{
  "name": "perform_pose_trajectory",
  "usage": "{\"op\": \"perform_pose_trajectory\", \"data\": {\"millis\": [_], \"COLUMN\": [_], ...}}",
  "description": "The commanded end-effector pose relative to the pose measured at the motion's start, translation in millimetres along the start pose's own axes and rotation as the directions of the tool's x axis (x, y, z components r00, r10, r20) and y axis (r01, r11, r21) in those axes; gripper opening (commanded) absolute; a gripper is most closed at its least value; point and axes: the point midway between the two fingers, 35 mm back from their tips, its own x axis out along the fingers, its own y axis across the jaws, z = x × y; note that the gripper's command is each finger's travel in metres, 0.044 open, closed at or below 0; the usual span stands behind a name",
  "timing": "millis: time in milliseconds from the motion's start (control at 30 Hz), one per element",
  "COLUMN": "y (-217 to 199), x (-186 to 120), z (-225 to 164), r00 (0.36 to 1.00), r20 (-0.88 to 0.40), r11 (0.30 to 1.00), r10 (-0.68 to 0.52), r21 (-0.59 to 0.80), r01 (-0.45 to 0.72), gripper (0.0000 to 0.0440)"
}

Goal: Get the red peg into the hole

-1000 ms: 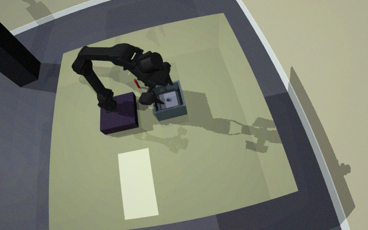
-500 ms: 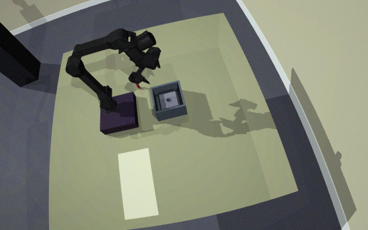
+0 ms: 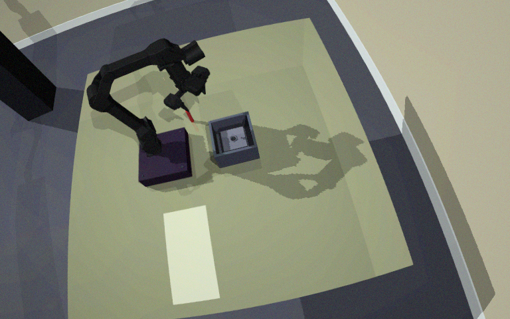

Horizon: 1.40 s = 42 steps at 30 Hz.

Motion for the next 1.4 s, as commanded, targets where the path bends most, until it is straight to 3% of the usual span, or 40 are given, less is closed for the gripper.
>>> {"op": "perform_pose_trajectory", "data": {"millis": [0, 500, 1033, 1133, 1367], "y": [-4.8, -9.9, -4.3, -6.0, -7.5], "x": [9.8, 70.3, 140.6, 147.2, 148.4], "z": [-17.0, -72.9, -97.9, -100.7, -104.9], "r00": [0.999, 0.994, 0.999, 0.999, 0.995], "r20": [-0.01, -0.038, -0.039, -0.047, -0.094], "r11": [0.999, 0.992, 0.995, 0.993, 0.992], "r10": [-0.033, -0.107, -0.022, -0.021, -0.029], "r21": [0.019, 0.061, 0.099, 0.114, 0.119], "r01": [0.033, 0.109, 0.025, 0.026, 0.04], "gripper": [0.044, 0.044, 0.0433, 0.038, 0.0197]}}
